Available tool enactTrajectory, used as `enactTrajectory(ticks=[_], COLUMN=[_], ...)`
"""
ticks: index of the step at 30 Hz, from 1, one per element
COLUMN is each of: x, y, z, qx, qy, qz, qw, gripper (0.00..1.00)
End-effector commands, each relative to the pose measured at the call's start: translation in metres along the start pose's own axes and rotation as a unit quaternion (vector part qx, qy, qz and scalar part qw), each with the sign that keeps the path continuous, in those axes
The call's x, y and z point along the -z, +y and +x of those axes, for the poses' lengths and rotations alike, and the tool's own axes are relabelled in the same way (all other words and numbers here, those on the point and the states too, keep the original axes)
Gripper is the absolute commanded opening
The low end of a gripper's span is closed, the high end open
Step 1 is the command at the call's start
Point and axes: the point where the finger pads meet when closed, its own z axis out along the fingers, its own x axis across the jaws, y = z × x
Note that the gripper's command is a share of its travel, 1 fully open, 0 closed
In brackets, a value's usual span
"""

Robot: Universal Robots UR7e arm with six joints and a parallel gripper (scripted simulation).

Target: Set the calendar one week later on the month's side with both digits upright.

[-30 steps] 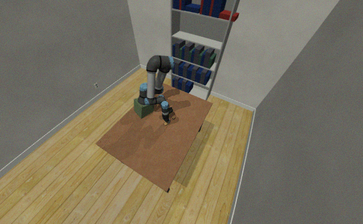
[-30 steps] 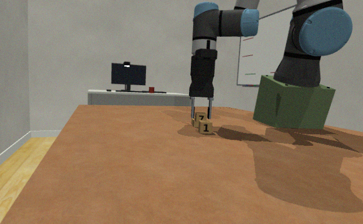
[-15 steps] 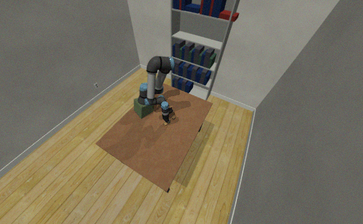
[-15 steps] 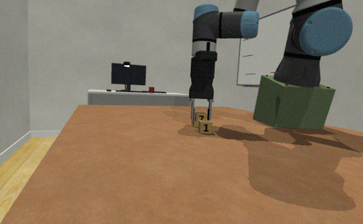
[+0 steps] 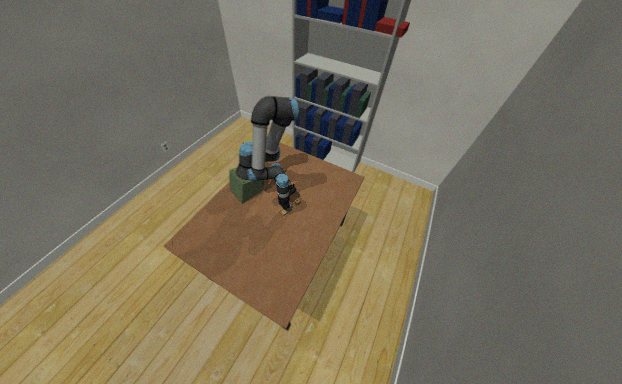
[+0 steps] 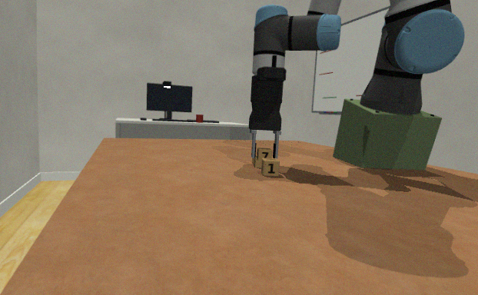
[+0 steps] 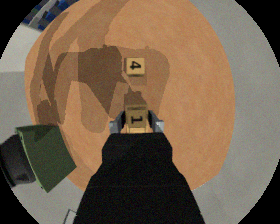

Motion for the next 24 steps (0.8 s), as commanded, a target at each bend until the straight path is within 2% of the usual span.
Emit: enactTrajectory(ticks=[1, 10, 11, 24], x=[0.0003, 0.0003, 0.0003, 0.0003], y=[0.0001, 0.0001, 0.0001, 0.0001], z=[0.0004, 0.0004, 0.0004, 0.0004], qx=[0.0, 0.0, 0.0, 0.0], qy=[0.001, 0.001, 0.001, 0.001], qz=[0.0, 0.0, 0.0, 0.0], qw=[1.0, 1.0, 1.0, 1.0], gripper=[0.9, 0.9, 0.6, 0.6])
